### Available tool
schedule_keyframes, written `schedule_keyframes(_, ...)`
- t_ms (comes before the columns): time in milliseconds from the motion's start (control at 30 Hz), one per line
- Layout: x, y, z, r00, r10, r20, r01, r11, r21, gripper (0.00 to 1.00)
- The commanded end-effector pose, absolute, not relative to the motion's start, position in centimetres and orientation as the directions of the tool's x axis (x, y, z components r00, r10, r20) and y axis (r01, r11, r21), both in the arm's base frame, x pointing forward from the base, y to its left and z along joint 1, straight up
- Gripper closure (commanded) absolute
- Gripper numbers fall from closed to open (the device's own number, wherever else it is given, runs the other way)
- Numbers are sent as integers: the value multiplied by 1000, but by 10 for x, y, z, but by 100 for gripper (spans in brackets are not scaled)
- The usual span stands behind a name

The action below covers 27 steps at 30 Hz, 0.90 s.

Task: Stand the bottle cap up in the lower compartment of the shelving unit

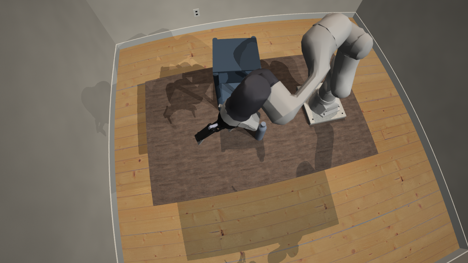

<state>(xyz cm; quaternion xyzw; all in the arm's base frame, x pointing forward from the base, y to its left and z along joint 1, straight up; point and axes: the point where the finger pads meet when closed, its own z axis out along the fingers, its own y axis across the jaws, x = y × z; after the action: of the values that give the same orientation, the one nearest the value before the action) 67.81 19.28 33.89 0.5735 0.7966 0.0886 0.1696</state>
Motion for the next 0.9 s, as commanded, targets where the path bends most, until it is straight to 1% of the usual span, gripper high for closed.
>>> schedule_keyframes(0, 676, 195, 337, -291, 943, -161, 884, 330, 333, 0)
schedule_keyframes(233, 676, 195, 337, -291, 943, -161, 884, 330, 333, 0)
schedule_keyframes(267, 653, 187, 336, -255, 960, -119, 910, 280, 306, 0)
schedule_keyframes(333, 653, 187, 336, -255, 960, -119, 910, 280, 306, 0)
schedule_keyframes(400, 616, 175, 335, -193, 979, -63, 944, 203, 259, 0)
schedule_keyframes(700, 541, 155, 332, -64, 998, 3, 986, 62, 156, 0)
schedule_keyframes(767, 541, 155, 332, -64, 998, 3, 986, 62, 156, 0)
schedule_keyframes(800, 522, 150, 331, -29, 1000, 11, 991, 28, 129, 0)
schedule_keyframes(867, 506, 146, 330, -1, 1000, 15, 994, -1, 106, 0)
